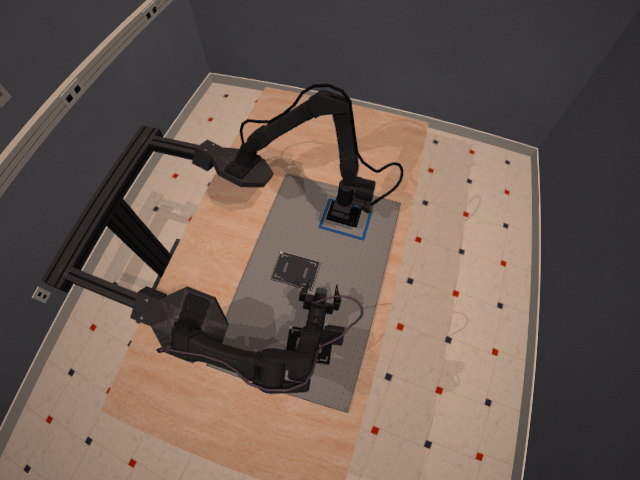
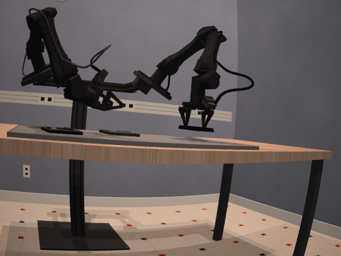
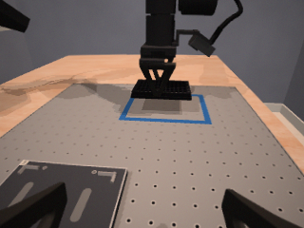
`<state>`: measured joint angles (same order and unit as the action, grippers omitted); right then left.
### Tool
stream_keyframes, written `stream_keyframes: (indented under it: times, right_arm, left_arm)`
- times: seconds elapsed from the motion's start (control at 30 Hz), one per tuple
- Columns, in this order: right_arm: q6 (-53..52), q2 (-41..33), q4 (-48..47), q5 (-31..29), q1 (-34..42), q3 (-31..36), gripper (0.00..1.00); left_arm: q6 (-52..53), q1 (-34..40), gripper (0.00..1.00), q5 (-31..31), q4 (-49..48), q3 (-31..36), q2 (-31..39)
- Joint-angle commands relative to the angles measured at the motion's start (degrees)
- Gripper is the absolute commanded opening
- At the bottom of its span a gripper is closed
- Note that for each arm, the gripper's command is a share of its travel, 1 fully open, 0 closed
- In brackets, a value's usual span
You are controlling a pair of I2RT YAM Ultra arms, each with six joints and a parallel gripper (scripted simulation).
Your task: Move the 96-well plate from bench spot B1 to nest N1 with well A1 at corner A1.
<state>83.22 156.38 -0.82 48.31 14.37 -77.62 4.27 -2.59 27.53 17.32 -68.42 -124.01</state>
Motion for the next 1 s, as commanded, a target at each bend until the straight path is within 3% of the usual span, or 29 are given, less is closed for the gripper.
stream_keyframes:
  times: [0.0, 0.3, 0.97]
  right_arm:
    - [0.55, -1.05, -0.12, 2.23, 1.09, 0.47, 1.00]
    - [0.55, -1.05, -0.12, 2.23, 1.09, 0.47, 1.00]
    - [0.55, -1.05, -0.12, 2.23, 1.09, 0.47, 1.00]
  left_arm:
    - [-1.25, 1.45, 0.79, 0.71, 3.83, -3.17, 0.89]
    - [-4.20, 1.57, 0.79, 0.13, 3.33, -4.49, 0.02]
    - [-51.54, 0.76, 0.79, -1.08, 2.18, -3.06, 1.38]
